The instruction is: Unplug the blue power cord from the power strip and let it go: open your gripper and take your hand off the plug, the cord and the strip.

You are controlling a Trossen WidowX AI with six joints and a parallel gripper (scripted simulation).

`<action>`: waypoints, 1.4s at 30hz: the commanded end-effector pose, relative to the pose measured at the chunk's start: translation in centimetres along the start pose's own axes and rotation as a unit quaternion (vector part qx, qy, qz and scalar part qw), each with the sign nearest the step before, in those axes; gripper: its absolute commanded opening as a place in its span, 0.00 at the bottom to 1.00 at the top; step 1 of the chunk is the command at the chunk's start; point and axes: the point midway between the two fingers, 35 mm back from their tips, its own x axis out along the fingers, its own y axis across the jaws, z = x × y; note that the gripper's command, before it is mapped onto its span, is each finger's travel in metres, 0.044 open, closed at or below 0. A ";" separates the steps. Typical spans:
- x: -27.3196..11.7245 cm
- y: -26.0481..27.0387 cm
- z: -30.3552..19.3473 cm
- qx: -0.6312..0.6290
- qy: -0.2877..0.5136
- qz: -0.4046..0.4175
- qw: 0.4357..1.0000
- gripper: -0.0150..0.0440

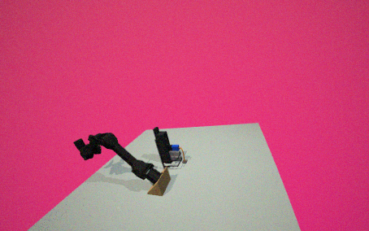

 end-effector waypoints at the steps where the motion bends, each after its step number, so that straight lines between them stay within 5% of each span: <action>1: 0.1 0.0 0.1 -0.003 0.000 0.000 1.000 0.89; 9: 5.2 -1.0 6.3 -0.194 -0.035 -0.009 0.980 0.53; 27: 13.8 6.9 30.4 -0.536 -0.242 -0.127 0.799 0.53; 42: 9.0 19.7 49.0 -0.609 -0.400 -0.324 0.603 0.53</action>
